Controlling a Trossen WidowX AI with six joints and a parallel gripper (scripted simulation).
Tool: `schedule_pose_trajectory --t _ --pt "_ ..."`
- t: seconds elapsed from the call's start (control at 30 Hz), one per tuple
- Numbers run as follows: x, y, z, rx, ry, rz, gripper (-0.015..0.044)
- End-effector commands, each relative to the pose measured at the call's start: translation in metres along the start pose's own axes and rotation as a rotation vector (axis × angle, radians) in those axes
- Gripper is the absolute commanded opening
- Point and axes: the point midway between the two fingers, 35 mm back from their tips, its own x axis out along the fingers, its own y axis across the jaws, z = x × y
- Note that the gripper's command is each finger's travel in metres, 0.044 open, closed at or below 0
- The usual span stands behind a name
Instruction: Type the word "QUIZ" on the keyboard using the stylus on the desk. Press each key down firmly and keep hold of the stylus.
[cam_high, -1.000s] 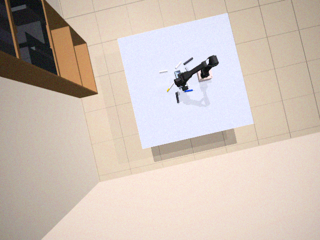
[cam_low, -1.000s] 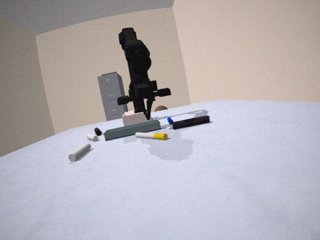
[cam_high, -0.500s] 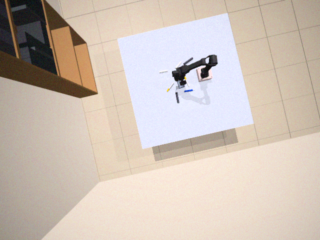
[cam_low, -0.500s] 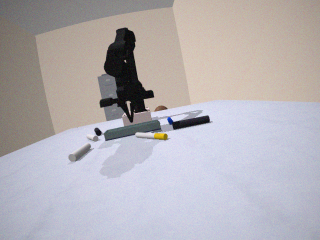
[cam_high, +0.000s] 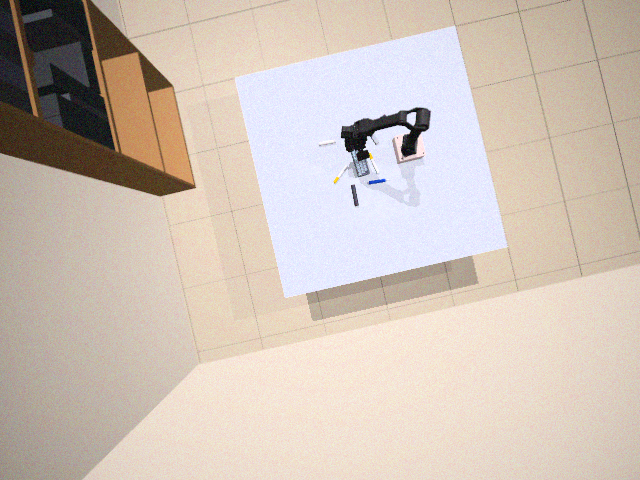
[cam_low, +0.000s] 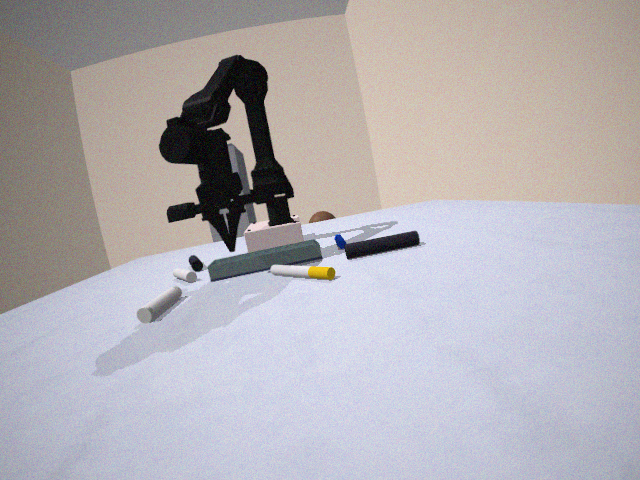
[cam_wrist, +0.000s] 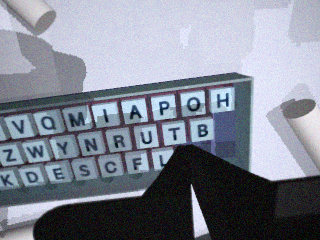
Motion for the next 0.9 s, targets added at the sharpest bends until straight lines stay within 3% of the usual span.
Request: schedule_pose_trajectory --t 0.0,0.77,0.87 --pt "-0.002 -0.009 0.002 -0.012 -0.008 0.003 0.0" --pt "-0.002 0.019 -0.028 -0.012 -0.005 0.005 0.0" --pt "-0.002 0.044 -0.026 -0.012 -0.005 0.008 0.0"
